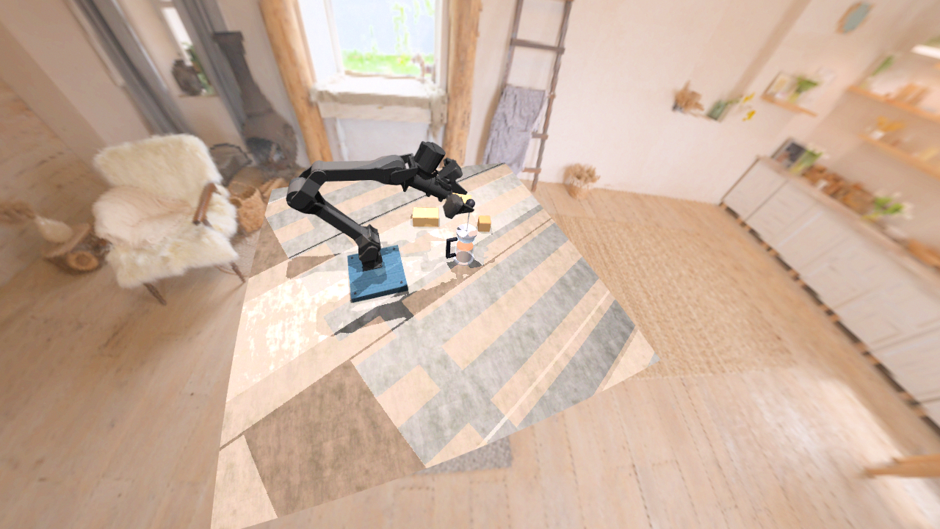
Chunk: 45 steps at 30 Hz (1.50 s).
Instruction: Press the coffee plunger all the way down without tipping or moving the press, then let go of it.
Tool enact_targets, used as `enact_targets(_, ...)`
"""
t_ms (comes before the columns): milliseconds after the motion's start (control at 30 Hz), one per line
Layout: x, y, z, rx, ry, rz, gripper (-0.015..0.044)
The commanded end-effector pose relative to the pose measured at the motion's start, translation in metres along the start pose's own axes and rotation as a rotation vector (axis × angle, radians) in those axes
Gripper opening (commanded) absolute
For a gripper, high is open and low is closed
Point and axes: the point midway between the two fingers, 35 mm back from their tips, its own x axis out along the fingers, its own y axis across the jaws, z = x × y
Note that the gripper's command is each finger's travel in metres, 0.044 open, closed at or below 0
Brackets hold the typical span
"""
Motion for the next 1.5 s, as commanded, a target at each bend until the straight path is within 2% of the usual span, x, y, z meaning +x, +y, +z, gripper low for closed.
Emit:
enact_targets(0, 0.008, 0.001, -0.001, -0.005, 0.003, 0.003, 0.044)
enact_targets(100, 0.01, 0.0, -0.001, -0.005, 0.002, 0.003, 0.044)
enact_targets(500, 0.01, 0.0, -0.001, -0.005, 0.002, 0.003, 0.0128)
enact_targets(1467, 0.029, 0.001, -0.023, -0.005, 0.002, 0.003, 0.0128)
